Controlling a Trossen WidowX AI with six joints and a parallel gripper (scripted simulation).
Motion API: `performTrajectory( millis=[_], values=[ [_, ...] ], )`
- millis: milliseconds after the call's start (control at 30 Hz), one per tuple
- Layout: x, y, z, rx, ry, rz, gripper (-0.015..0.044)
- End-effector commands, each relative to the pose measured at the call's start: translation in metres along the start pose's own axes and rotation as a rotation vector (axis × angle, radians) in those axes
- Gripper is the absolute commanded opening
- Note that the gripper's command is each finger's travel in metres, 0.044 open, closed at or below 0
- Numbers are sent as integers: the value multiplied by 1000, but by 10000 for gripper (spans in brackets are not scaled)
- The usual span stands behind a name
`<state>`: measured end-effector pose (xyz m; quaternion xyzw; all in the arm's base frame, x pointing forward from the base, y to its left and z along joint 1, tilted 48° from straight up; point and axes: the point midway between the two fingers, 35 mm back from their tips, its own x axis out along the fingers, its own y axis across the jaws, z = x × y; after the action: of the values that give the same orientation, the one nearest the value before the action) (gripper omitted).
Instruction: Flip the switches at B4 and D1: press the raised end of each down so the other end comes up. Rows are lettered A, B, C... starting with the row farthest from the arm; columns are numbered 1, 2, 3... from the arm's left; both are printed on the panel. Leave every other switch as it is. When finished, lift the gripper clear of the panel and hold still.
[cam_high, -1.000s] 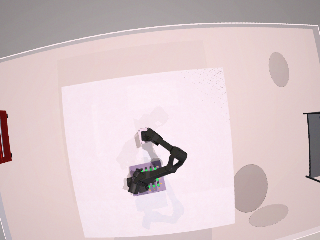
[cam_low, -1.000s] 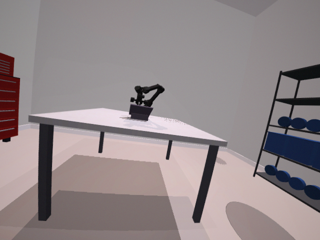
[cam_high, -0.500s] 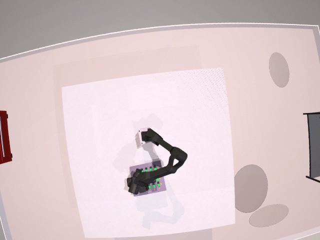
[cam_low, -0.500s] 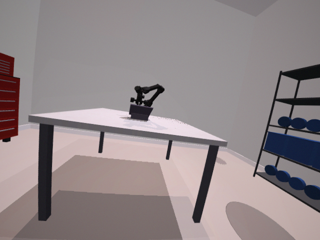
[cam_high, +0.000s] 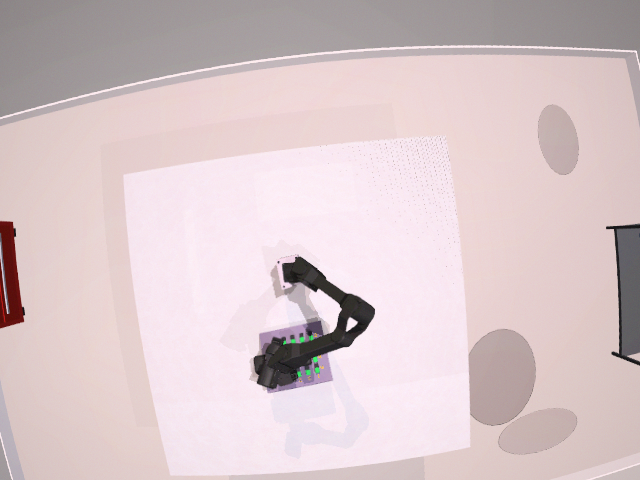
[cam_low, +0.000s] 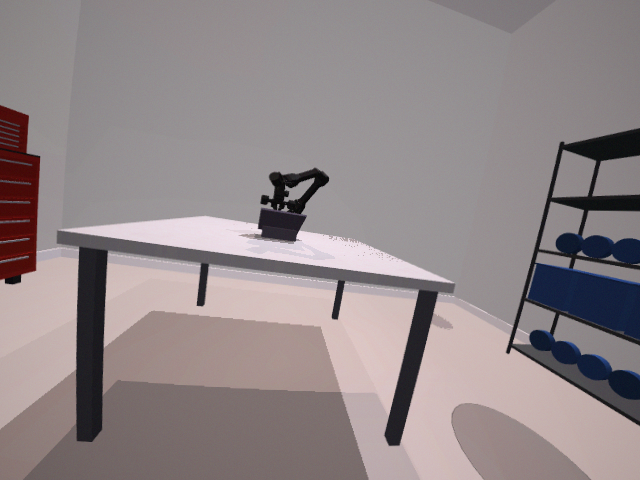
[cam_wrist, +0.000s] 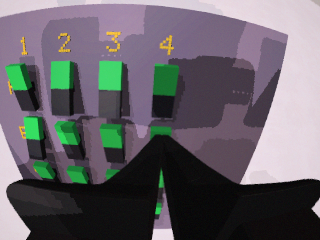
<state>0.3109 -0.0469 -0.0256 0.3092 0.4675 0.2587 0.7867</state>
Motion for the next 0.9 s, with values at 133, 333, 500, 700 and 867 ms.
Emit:
performTrajectory(
  millis=[133, 333, 500, 700, 867],
  values=[
    [2, 0, -1, 5, 0, 6, 0],
    [3, 0, -1, 5, 0, 6, 0],
    [3, 0, -1, 5, -1, 6, 0],
    [4, 0, -1, 5, -1, 6, 0],
    [5, 0, -1, 5, -1, 6, 0]
  ],
)
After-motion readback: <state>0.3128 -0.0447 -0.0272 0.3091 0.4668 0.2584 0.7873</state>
